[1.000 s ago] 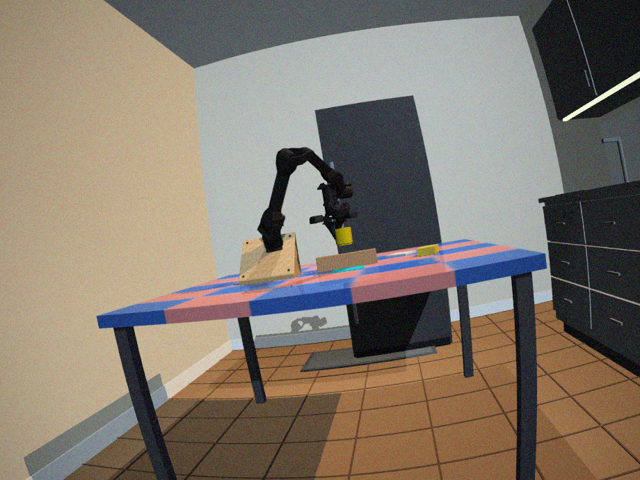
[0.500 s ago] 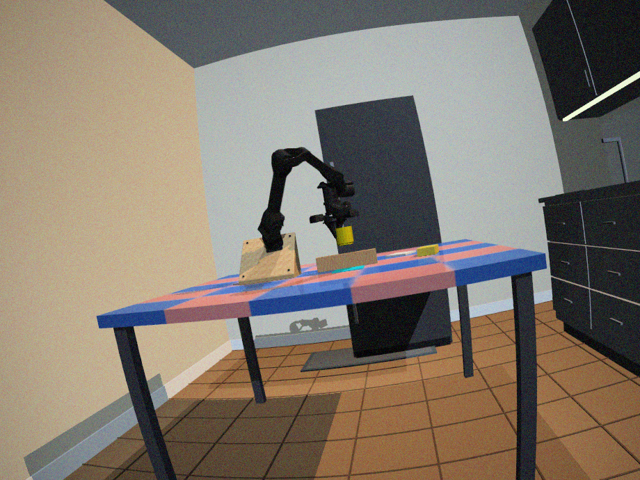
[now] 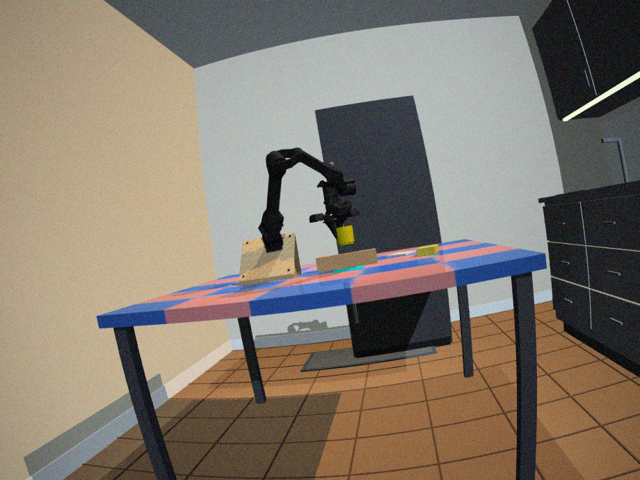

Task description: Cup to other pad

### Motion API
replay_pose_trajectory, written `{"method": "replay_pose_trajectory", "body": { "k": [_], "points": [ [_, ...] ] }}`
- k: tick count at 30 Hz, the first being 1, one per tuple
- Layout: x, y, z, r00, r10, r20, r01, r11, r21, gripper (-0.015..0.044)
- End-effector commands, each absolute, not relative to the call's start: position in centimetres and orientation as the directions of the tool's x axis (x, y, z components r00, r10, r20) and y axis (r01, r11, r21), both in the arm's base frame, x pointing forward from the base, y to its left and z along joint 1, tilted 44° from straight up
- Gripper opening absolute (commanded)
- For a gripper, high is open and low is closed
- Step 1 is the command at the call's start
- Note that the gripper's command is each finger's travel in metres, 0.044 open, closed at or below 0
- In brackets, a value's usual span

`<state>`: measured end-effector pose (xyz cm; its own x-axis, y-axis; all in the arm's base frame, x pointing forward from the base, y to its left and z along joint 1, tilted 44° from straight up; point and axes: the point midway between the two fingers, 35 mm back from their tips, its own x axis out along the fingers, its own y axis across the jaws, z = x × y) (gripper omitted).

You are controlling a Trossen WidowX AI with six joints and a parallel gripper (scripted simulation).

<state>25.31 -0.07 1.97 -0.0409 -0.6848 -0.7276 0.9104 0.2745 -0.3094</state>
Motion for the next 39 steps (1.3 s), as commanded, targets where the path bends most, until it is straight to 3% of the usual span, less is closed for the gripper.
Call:
{"method": "replay_pose_trajectory", "body": {
  "k": [1, 39],
  "points": [
    [25.2, -0.8, 2.6, -0.042, -0.689, -0.724, 0.908, 0.277, -0.316, 0.0],
    [24.9, -7.8, 9.4, -0.042, -0.692, -0.72, 0.907, 0.275, -0.318, 0.0]
  ]
}}
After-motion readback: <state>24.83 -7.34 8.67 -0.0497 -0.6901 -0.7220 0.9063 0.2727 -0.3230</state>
